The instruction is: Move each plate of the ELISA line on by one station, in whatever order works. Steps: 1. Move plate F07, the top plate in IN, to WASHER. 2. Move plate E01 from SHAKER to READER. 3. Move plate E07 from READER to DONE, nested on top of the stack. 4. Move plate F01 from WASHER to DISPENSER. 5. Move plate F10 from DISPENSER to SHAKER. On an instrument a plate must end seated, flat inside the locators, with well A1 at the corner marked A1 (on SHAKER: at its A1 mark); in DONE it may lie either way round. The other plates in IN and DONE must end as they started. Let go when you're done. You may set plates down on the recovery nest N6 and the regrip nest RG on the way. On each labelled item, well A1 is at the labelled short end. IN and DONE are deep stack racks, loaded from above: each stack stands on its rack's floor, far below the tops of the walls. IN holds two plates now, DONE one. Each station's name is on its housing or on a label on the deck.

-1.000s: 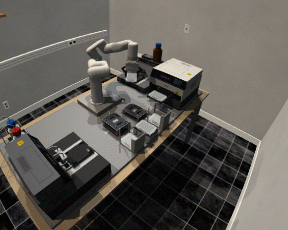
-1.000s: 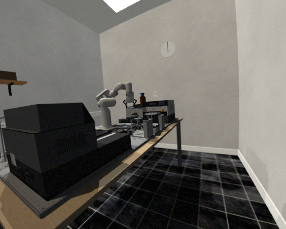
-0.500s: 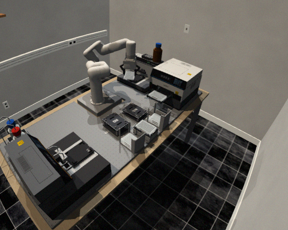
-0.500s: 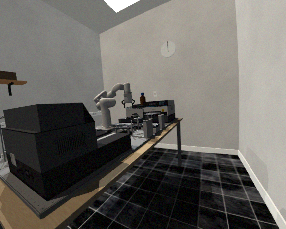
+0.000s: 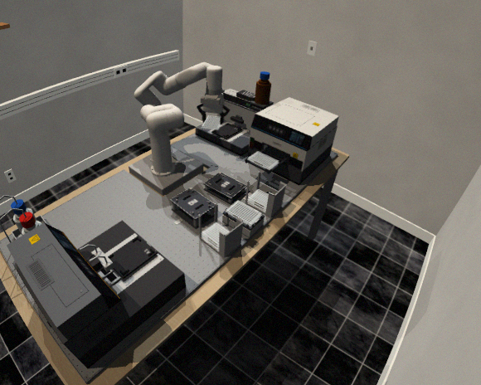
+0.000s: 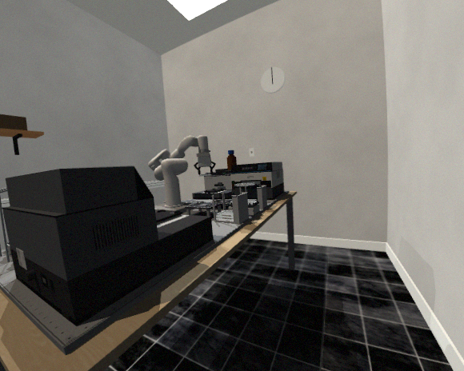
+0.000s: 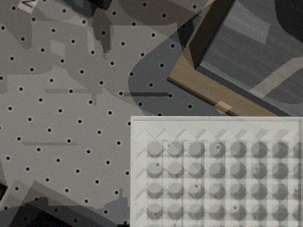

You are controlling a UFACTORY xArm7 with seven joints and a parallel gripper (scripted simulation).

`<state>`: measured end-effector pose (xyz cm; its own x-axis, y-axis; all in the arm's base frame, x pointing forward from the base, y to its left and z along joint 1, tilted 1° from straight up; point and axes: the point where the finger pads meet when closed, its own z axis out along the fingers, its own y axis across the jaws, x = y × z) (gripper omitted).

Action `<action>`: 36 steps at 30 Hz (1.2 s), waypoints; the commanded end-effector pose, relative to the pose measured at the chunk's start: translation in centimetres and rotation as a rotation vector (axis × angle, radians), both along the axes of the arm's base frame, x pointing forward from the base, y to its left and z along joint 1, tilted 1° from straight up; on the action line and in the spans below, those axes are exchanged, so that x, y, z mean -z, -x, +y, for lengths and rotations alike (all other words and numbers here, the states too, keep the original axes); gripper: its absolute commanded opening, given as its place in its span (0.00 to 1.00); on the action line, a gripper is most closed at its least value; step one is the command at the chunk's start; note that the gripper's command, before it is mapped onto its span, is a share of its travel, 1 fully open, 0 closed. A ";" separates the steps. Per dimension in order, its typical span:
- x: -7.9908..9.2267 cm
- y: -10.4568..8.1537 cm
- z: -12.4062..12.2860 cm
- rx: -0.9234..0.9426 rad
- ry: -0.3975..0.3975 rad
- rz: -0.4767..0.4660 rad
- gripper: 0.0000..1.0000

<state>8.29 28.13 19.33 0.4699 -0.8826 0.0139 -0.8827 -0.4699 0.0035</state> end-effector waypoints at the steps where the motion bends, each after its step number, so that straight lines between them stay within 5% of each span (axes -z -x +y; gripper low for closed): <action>1: -0.1 1.4 0.7 0.046 -0.003 -0.003 0.00; 17: 0.0 5.5 2.5 0.113 -0.003 -0.003 0.00; 36: 0.0 6.1 8.2 0.238 -0.004 -0.005 0.00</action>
<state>2.31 35.07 19.22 0.2512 -0.9678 0.0139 -0.9679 -0.2513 -0.0013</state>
